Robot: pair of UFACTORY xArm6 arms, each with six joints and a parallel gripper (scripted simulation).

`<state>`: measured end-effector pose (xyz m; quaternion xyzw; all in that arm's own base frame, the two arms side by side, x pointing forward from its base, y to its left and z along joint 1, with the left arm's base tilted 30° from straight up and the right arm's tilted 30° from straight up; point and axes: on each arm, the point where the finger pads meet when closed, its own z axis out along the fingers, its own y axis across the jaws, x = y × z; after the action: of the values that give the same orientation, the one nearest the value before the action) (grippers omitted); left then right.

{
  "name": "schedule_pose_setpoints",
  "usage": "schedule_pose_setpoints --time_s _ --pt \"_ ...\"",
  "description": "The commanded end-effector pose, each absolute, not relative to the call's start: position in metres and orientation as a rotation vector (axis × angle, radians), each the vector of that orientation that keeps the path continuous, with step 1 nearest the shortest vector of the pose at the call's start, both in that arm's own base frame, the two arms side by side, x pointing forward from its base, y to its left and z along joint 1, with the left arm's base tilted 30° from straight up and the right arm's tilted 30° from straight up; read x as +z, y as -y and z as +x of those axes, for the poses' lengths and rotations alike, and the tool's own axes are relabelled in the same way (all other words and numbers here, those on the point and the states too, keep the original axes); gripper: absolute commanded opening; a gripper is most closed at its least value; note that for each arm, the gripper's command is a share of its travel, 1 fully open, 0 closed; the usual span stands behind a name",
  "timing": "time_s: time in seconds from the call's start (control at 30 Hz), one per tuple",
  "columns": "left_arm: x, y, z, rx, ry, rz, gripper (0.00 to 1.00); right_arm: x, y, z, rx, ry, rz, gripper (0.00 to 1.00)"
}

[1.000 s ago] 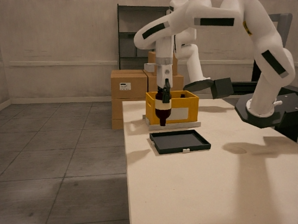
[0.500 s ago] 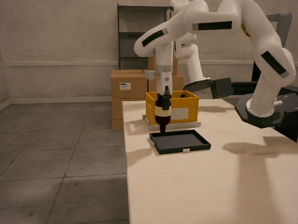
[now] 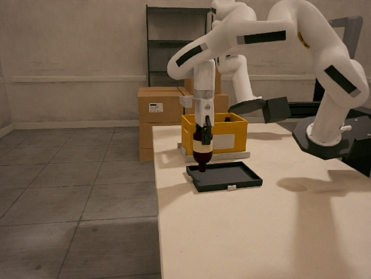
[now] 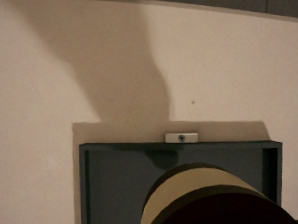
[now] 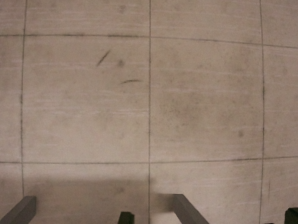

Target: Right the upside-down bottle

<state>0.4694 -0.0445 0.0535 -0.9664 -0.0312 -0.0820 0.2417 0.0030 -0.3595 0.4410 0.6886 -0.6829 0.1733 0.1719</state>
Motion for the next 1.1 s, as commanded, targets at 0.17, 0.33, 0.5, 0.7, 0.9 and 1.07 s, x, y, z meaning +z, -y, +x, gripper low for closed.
schedule_pose_setpoints --time_s 0.17,0.33,0.5,0.7,0.9,1.07 --pt "0.044 0.039 0.472 -0.229 0.085 -2.643 0.76 0.443 0.360 0.003 0.496 1.936 1.952 1.00" --pt "0.038 0.036 0.473 -0.229 0.085 -2.643 0.76 0.443 0.360 0.003 0.496 1.936 1.952 1.00" --pt "0.033 0.034 0.474 -0.229 0.085 -2.643 0.76 0.443 0.360 0.003 0.496 1.936 1.952 1.00" --pt "0.030 0.032 0.475 -0.229 0.085 -2.643 0.76 0.443 0.360 0.003 0.496 1.936 1.952 1.00" --pt "0.028 0.030 0.475 -0.229 0.085 -2.643 0.76 0.443 0.360 0.003 0.496 1.936 1.952 1.00" --pt "0.026 0.030 0.475 -0.229 0.085 -2.643 0.76 0.443 0.360 0.003 0.496 1.936 1.952 1.00"
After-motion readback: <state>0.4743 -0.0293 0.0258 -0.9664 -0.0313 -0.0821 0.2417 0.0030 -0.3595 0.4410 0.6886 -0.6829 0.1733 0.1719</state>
